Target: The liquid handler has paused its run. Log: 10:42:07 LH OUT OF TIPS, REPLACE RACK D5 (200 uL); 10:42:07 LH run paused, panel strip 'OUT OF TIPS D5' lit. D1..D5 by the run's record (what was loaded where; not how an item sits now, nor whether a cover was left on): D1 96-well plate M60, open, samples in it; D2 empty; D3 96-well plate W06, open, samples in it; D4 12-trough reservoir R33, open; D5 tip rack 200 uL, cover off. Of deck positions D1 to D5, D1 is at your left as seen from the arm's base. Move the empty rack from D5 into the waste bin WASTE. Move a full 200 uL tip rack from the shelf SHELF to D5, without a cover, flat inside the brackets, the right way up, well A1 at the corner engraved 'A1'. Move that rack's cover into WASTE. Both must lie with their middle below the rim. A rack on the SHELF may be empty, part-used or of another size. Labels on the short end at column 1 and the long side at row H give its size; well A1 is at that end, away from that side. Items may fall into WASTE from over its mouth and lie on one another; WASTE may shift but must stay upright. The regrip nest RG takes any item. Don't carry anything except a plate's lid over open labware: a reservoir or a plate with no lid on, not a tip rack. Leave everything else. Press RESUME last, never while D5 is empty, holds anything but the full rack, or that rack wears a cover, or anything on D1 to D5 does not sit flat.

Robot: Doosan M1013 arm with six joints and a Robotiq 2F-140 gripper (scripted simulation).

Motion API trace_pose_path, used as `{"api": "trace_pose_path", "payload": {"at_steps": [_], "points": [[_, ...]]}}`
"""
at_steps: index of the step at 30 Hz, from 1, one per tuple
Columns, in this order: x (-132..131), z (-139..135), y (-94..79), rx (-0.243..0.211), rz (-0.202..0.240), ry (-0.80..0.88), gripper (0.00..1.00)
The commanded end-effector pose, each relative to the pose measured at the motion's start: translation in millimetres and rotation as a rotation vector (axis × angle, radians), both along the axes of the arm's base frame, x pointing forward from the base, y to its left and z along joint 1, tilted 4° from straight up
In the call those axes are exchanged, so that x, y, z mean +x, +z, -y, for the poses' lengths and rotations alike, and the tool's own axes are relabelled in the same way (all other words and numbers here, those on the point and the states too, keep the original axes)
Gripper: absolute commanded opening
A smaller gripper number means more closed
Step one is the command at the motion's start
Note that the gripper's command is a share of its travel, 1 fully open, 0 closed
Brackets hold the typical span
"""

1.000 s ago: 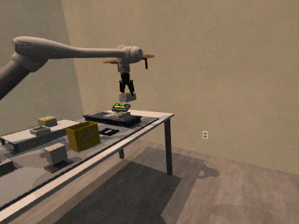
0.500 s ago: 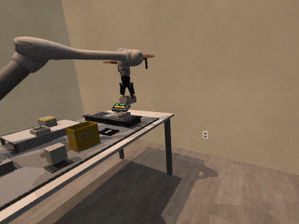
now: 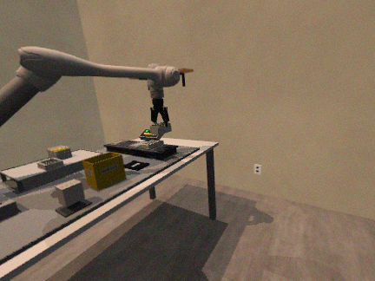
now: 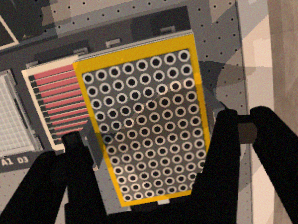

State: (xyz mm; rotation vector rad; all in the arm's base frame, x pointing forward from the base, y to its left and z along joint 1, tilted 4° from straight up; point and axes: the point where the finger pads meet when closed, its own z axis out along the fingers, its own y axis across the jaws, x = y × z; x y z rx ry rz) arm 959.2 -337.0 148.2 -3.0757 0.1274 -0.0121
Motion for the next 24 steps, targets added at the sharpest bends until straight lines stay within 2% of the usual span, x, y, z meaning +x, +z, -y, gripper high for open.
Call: {"api": "trace_pose_path", "payload": {"at_steps": [1,24], "points": [[0.1,-0.3,-3.7,0.000,0.001,0.000,0.00],[0.5,-2.5,-38.6,0.000,0.001,0.000,0.00]]}}
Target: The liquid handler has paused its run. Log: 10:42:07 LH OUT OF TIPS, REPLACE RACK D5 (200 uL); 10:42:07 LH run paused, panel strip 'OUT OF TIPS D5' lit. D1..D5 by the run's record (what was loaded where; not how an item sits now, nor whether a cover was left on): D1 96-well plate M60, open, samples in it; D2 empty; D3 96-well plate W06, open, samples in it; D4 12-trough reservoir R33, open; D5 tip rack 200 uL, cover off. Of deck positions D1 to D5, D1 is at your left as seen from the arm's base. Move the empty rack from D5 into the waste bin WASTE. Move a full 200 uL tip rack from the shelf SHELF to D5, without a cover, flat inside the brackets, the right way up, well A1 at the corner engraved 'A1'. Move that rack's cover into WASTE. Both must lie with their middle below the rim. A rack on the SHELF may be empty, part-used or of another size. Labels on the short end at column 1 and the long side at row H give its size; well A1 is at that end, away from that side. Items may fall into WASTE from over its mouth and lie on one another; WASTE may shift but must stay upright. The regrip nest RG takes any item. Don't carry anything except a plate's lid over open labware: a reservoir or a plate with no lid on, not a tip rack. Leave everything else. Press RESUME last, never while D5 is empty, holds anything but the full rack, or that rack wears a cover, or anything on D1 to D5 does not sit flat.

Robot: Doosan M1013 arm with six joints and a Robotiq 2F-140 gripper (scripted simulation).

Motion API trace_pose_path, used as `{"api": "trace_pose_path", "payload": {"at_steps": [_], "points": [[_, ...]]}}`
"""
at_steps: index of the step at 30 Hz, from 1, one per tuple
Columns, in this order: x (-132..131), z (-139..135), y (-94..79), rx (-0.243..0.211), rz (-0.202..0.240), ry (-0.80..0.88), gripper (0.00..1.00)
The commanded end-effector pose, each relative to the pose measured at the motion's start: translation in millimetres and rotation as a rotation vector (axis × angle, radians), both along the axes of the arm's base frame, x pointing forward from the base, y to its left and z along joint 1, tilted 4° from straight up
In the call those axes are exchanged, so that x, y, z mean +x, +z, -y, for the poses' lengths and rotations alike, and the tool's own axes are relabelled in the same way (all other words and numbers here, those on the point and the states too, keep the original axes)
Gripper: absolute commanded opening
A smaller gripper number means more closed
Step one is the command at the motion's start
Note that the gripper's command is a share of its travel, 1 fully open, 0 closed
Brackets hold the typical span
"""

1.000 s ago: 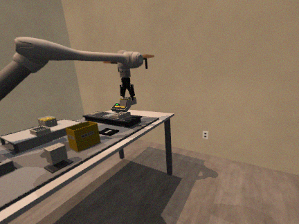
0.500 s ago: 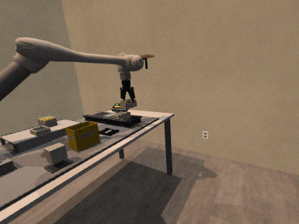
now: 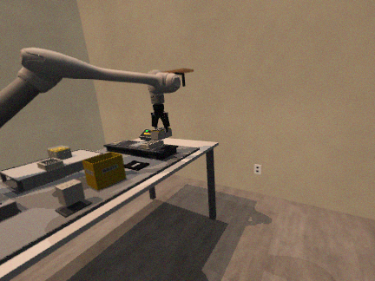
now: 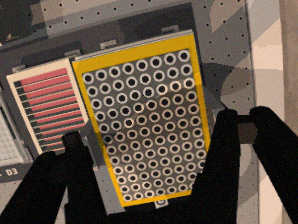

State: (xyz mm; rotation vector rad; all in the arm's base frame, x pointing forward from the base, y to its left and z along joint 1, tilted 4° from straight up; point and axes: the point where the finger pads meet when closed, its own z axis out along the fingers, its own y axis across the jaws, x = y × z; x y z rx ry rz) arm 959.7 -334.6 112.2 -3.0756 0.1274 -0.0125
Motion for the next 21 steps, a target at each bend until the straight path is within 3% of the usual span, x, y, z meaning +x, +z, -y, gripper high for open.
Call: {"api": "trace_pose_path", "payload": {"at_steps": [1,21], "points": [[0.0,-0.3,-4.3,0.000,0.000,0.000,0.00],[0.3,-2.2,-34.2,0.000,0.000,0.000,0.00]]}}
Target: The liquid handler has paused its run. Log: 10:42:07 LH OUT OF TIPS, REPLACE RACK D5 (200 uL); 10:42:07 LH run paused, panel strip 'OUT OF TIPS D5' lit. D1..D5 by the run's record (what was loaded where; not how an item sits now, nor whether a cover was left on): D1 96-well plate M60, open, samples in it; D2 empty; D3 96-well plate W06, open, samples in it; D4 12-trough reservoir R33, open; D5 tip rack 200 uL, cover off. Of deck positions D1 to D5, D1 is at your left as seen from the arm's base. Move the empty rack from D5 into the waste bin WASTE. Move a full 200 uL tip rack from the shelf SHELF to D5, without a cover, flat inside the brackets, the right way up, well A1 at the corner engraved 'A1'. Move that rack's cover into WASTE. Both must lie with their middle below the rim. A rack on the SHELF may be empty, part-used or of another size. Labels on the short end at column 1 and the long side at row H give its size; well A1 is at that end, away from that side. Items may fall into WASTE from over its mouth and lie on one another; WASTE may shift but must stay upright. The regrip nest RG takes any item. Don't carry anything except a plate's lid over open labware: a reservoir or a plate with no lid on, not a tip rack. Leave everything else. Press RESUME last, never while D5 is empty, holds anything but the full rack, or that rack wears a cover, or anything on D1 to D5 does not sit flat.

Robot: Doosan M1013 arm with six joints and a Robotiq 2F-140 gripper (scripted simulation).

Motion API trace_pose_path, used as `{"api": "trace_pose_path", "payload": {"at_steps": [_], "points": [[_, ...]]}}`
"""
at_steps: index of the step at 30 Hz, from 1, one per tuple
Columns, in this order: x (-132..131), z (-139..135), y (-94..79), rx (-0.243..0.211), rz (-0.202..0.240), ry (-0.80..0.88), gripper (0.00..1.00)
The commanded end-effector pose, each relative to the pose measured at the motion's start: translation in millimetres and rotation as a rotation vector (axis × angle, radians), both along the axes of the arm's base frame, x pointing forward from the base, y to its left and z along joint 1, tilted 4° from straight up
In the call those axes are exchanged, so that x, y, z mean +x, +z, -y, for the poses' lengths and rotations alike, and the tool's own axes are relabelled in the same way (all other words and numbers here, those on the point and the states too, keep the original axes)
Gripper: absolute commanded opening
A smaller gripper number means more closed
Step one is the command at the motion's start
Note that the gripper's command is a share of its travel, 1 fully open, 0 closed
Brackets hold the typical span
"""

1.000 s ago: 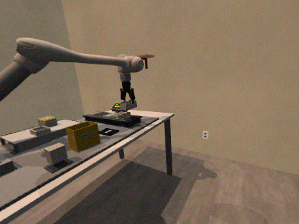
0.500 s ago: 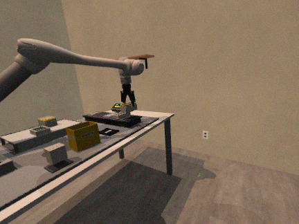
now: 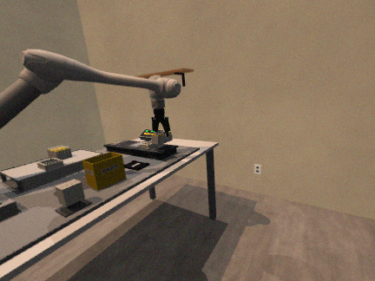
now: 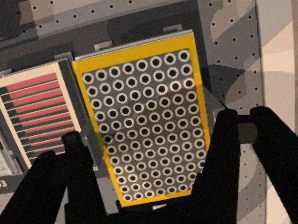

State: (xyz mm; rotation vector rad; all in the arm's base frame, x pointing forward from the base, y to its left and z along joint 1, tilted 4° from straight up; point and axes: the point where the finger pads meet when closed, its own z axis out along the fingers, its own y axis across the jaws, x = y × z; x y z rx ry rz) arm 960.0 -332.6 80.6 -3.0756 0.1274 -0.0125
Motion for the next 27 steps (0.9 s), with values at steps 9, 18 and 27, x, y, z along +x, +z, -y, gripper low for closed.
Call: {"api": "trace_pose_path", "payload": {"at_steps": [9,18,27], "points": [[0.2,-0.9,-14.2,0.000,0.000,0.000,0.00],[0.3,-1.8,-29.2,0.000,0.000,0.000,0.00],[0.4,-2.2,-34.7,0.000,0.000,0.000,0.00]]}}
